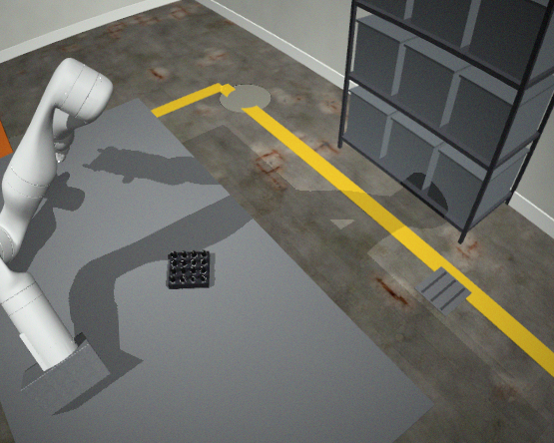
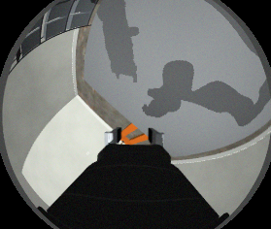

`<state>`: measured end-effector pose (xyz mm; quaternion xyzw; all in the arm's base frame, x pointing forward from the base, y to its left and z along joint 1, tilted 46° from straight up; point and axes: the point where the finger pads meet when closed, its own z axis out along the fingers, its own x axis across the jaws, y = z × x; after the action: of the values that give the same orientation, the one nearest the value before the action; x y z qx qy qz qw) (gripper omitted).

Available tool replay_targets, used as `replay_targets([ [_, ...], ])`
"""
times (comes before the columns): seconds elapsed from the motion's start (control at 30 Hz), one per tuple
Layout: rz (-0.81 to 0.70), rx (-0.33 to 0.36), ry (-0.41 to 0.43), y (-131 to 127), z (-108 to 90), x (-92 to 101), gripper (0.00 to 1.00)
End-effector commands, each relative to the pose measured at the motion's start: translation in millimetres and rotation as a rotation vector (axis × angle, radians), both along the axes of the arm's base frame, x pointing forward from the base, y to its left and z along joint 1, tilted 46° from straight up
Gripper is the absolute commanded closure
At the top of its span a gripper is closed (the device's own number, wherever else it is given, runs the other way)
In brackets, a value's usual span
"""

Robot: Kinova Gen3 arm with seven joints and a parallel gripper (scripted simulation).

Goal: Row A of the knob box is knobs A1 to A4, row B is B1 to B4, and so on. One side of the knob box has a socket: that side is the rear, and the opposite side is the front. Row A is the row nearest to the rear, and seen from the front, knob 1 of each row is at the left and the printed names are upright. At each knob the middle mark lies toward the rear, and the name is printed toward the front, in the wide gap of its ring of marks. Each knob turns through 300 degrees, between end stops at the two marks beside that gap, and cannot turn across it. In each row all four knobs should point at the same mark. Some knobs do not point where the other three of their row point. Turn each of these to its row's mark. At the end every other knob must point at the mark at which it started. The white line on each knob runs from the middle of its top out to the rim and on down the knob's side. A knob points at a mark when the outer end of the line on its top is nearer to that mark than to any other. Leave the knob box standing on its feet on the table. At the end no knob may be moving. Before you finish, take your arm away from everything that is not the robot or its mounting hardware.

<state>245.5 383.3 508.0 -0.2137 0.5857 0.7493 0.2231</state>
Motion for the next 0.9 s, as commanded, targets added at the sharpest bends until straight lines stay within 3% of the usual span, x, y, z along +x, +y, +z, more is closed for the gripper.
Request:
replay_targets([
  [0.0,-0.001,0.001,0.0,-0.3,0.6,0.4,0.0],
  [0.87,-0.003,-0.001,-0.025,-2.3,-1.1,2.2,0.0],
])
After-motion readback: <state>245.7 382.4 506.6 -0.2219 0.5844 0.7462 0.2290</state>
